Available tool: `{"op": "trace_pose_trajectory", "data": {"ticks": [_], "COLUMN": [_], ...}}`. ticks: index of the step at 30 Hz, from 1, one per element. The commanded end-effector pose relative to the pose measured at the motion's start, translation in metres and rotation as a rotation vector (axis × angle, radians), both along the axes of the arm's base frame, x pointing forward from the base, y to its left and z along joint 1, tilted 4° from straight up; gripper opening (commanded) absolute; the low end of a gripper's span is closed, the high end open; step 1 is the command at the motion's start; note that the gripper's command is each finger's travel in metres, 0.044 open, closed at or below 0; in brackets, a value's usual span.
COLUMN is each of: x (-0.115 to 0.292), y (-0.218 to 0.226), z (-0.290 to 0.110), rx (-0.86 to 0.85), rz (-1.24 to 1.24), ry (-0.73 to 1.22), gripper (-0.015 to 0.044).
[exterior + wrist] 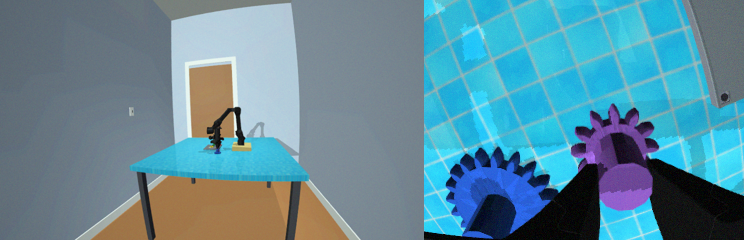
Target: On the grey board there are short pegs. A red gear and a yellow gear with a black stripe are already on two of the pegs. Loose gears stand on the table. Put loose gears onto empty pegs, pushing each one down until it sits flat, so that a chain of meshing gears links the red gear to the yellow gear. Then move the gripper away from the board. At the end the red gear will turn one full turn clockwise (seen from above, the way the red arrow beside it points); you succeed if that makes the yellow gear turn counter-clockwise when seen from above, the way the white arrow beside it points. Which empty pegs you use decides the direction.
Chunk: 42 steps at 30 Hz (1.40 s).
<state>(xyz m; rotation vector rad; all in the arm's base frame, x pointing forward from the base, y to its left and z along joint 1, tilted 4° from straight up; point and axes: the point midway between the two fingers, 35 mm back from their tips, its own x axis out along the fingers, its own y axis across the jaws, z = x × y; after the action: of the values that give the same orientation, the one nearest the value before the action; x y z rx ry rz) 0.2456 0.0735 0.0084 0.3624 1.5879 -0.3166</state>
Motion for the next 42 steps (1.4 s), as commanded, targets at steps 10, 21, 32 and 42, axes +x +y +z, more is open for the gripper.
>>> {"op": "trace_pose_trajectory", "data": {"ticks": [10, 21, 32, 42], "x": [0.003, 0.008, 0.01, 0.009], "y": [0.0, 0.0, -0.002, -0.004], "z": [0.012, 0.039, 0.067, 0.093], "rx": [0.002, 0.002, 0.002, 0.002], "rz": [-0.005, -0.005, -0.005, -0.005], "ry": [0.001, 0.0, 0.0, 0.0], "gripper": [0.0, 0.0, 0.0, 0.0]}}
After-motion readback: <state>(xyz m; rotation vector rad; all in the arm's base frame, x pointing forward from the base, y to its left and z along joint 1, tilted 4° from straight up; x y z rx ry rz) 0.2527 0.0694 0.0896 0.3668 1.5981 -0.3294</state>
